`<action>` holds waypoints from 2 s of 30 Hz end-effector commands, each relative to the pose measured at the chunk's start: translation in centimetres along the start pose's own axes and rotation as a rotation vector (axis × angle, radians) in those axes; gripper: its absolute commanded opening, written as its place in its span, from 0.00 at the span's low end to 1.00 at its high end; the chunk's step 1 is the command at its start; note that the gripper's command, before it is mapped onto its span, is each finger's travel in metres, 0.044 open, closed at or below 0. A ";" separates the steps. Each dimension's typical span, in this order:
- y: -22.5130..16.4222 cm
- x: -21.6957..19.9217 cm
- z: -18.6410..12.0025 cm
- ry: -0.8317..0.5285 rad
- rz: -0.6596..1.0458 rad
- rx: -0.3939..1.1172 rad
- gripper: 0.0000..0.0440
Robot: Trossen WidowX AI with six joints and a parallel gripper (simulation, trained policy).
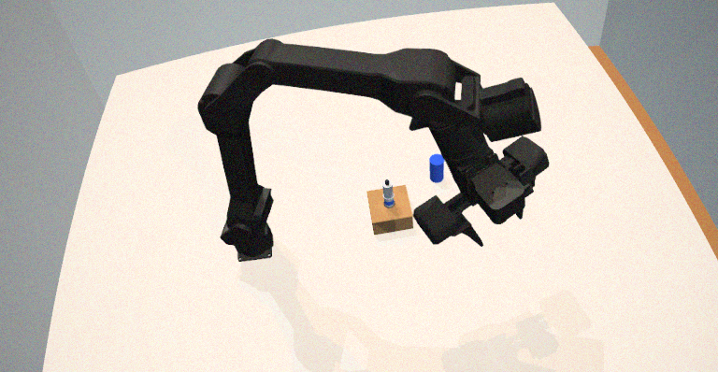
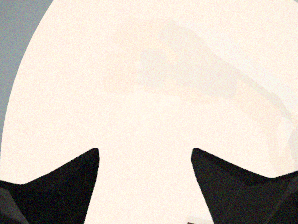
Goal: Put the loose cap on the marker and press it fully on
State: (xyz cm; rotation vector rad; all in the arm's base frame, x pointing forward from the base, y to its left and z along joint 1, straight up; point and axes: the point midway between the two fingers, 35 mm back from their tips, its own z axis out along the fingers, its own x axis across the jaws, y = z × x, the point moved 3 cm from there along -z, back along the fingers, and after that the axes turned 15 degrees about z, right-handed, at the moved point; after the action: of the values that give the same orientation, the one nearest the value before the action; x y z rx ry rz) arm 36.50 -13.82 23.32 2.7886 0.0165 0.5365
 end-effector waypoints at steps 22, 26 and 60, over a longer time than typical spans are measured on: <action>-7.2 1.0 1.9 -0.123 -0.019 0.118 0.73; -8.4 1.0 2.1 -0.142 -0.023 0.138 0.73; -18.2 0.2 1.7 -0.298 -0.079 0.305 0.74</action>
State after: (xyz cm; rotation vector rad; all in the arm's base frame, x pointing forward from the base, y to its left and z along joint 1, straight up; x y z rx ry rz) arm 38.24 2.41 16.88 3.1077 0.1492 0.1265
